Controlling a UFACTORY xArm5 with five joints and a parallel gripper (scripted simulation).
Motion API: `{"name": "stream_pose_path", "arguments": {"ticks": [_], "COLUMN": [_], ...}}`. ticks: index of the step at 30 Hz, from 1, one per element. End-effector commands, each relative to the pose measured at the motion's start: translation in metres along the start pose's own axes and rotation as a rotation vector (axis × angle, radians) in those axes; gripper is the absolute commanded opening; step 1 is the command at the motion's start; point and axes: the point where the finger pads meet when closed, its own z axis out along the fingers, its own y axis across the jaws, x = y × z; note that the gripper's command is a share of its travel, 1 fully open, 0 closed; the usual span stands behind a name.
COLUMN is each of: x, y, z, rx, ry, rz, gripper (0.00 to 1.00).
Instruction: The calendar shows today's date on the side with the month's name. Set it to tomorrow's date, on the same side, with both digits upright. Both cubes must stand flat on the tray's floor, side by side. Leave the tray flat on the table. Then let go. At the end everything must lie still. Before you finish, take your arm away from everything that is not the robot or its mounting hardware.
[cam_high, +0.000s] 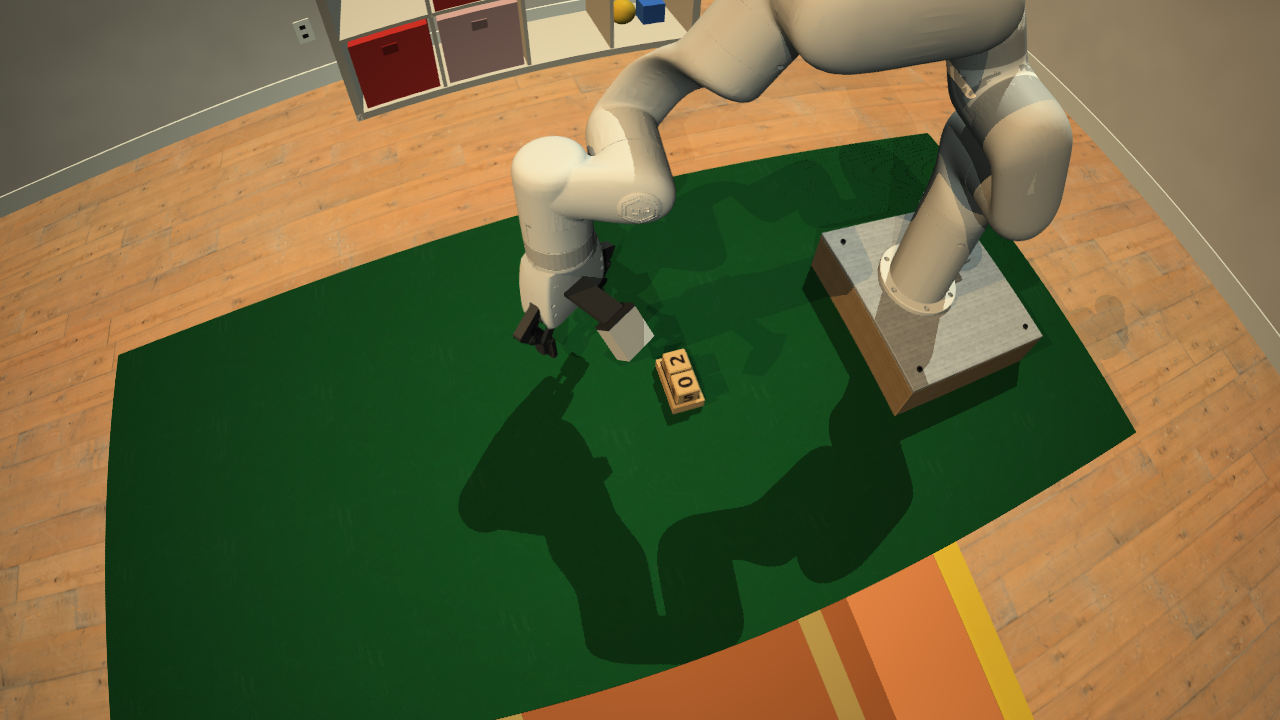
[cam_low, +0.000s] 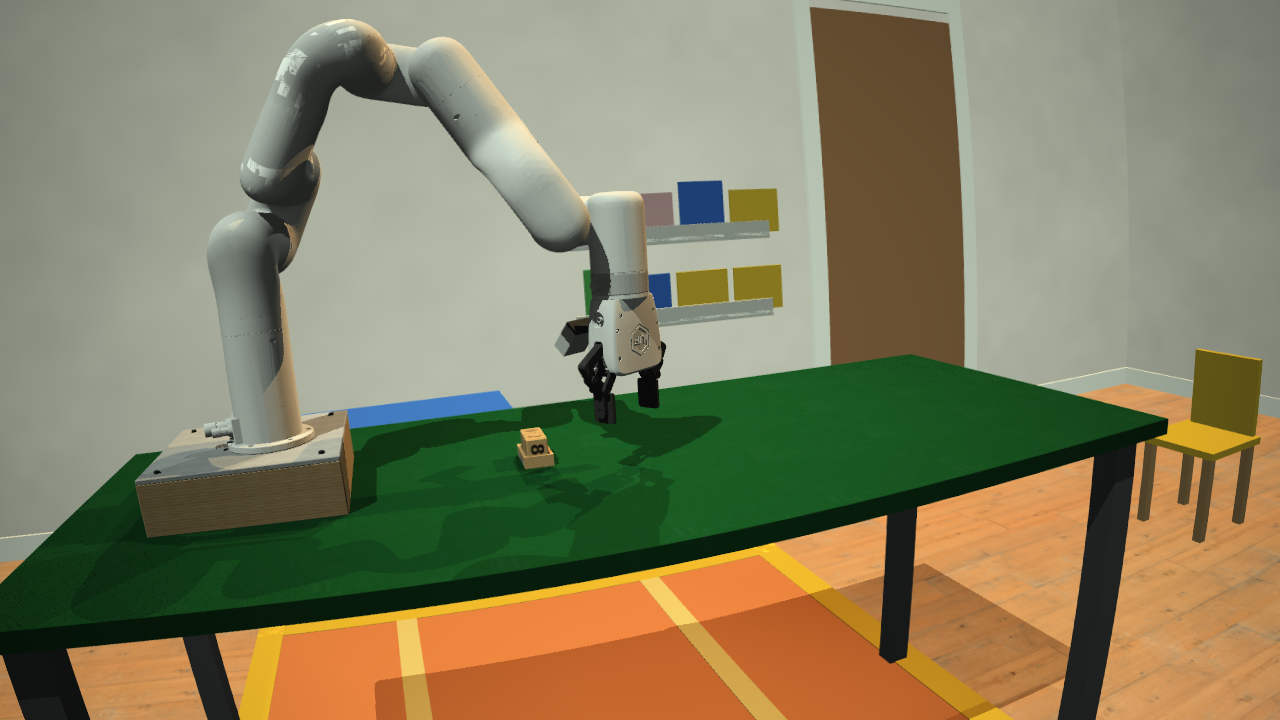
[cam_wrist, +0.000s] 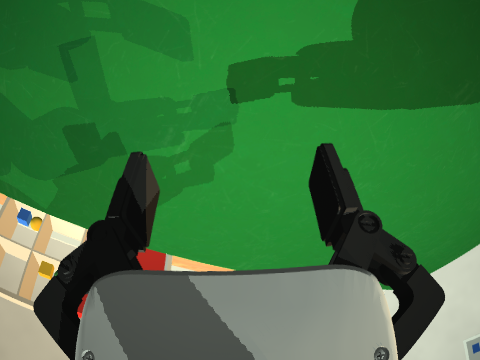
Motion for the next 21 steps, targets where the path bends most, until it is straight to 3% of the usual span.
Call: {"name": "stream_pose_path", "arguments": {"ticks": [1,21], "x": [-0.001,0.0], "y": [-0.002,-0.017], "z": [0.0,0.006], "rx": [-0.003,-0.003], "ry": [-0.004,-0.004], "rz": [-0.166,-0.463], "gripper": [1.0,1.0]}}
